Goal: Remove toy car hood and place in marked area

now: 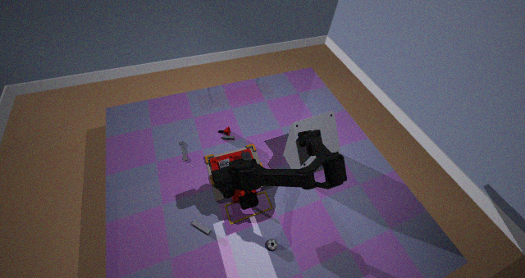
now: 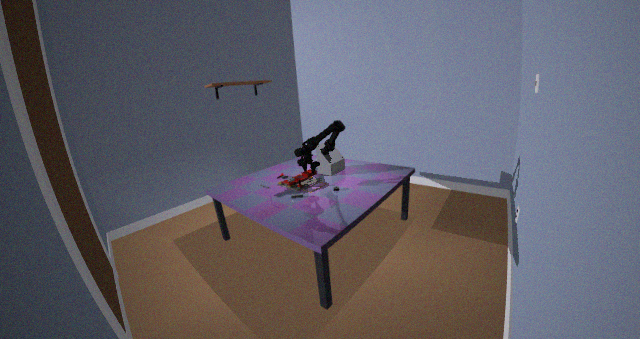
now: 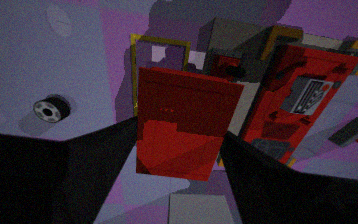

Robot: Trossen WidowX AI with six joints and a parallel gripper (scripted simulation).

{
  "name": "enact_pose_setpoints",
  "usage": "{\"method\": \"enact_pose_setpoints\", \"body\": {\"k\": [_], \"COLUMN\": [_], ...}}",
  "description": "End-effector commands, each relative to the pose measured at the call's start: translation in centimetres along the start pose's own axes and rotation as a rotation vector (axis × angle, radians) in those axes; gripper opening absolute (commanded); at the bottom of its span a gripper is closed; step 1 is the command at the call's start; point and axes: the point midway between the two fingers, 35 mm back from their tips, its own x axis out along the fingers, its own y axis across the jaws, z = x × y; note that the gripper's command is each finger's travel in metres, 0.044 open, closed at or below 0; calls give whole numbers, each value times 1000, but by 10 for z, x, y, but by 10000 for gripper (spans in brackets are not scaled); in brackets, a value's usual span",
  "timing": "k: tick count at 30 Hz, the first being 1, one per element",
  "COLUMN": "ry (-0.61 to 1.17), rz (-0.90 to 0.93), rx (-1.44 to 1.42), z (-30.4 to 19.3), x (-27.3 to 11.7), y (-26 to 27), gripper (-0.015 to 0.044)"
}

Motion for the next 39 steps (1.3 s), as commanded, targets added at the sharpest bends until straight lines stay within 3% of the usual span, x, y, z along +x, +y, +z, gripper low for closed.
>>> {"method": "enact_pose_setpoints", "body": {"k": [1, 39], "ry": [-6, -5], "rz": [14, 23], "rx": [-9, -19], "z": [-8, -15], "x": [-2, 18], "y": [17, 33], "gripper": [0, 0]}}
